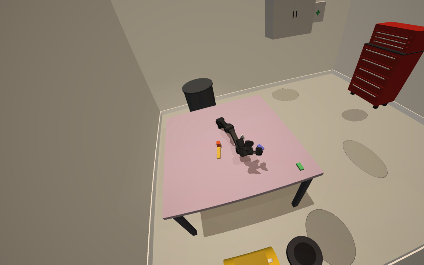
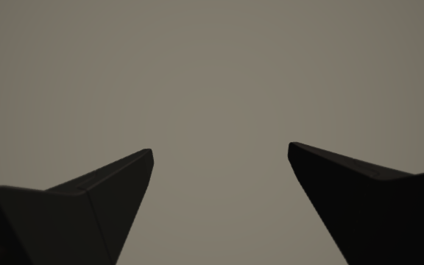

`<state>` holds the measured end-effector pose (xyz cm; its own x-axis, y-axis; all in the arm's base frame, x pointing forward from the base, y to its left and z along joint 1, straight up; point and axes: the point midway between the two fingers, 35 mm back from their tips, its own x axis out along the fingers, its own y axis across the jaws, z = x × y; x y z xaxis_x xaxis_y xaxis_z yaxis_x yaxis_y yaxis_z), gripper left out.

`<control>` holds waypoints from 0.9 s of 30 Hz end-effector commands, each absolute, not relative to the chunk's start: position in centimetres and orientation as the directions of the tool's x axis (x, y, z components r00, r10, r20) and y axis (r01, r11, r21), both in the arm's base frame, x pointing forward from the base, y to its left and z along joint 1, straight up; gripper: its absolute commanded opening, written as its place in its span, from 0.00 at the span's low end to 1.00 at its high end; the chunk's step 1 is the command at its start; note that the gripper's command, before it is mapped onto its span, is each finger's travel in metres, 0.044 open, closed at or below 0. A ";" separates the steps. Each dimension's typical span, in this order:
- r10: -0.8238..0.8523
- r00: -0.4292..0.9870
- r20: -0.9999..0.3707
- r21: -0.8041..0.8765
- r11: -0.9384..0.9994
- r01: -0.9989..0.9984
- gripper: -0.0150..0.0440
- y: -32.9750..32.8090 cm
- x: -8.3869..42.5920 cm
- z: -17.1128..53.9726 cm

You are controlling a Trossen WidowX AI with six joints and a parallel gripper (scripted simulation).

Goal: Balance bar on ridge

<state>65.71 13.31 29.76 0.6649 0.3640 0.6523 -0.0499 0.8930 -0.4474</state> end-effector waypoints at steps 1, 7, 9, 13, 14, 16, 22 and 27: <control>0.363 0.668 0.649 -0.447 0.893 -0.051 0.89 13.3 65.8 29.8; 0.340 0.765 0.547 -0.429 0.899 -0.092 0.79 11.5 67.5 29.3; 0.329 0.797 0.506 -0.420 0.901 -0.106 0.79 10.8 68.1 29.0; 0.306 0.855 0.419 -0.398 0.908 -0.130 0.79 9.4 69.0 28.4; 0.300 0.868 0.396 -0.392 0.910 -0.136 0.79 9.0 69.1 28.2; 0.287 0.892 0.350 -0.379 0.914 -0.146 0.79 8.2 69.4 27.9; 0.245 0.948 0.204 -0.336 0.927 -0.167 0.79 6.0 69.9 26.6; 0.207 0.975 0.078 -0.296 0.939 -0.176 0.79 4.1 69.8 25.3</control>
